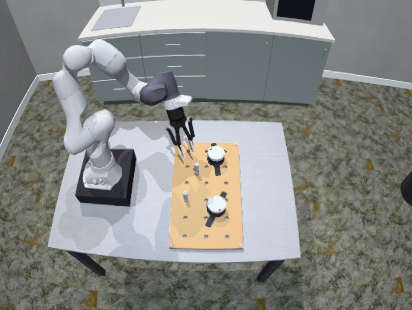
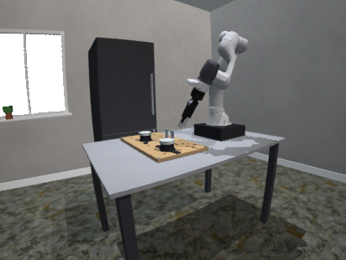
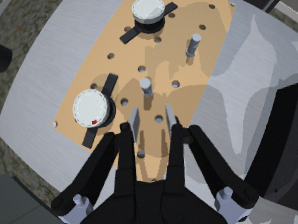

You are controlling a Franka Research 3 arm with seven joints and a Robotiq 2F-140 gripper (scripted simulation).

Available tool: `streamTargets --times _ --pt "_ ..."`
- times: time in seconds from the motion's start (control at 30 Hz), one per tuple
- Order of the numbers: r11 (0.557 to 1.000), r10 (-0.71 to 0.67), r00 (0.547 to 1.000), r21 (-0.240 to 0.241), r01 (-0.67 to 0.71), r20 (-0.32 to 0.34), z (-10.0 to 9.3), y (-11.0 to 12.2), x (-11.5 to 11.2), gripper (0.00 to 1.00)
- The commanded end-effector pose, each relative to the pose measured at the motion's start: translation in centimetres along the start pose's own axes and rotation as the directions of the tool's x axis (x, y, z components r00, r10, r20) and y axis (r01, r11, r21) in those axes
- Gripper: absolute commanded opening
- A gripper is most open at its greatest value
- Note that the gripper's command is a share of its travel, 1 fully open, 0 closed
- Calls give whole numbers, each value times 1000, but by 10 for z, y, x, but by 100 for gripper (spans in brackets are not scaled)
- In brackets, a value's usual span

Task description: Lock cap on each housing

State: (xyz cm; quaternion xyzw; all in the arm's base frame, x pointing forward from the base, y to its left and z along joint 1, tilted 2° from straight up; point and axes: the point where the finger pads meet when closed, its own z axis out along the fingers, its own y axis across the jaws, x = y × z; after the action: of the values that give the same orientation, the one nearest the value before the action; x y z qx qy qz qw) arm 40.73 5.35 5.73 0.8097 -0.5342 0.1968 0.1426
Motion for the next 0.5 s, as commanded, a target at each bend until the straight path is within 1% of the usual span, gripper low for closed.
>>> streamTargets --times 0.0,0.1,0.17,0.47 --pt "998 -62 994 2 62 85 0 0 1 36" --pt "998 -60 988 12 59 143 -1 -2 2 36" --pt "998 -60 984 18 58 166 -2 -3 2 36" --pt "998 -60 981 19 57 184 -2 -3 2 36"
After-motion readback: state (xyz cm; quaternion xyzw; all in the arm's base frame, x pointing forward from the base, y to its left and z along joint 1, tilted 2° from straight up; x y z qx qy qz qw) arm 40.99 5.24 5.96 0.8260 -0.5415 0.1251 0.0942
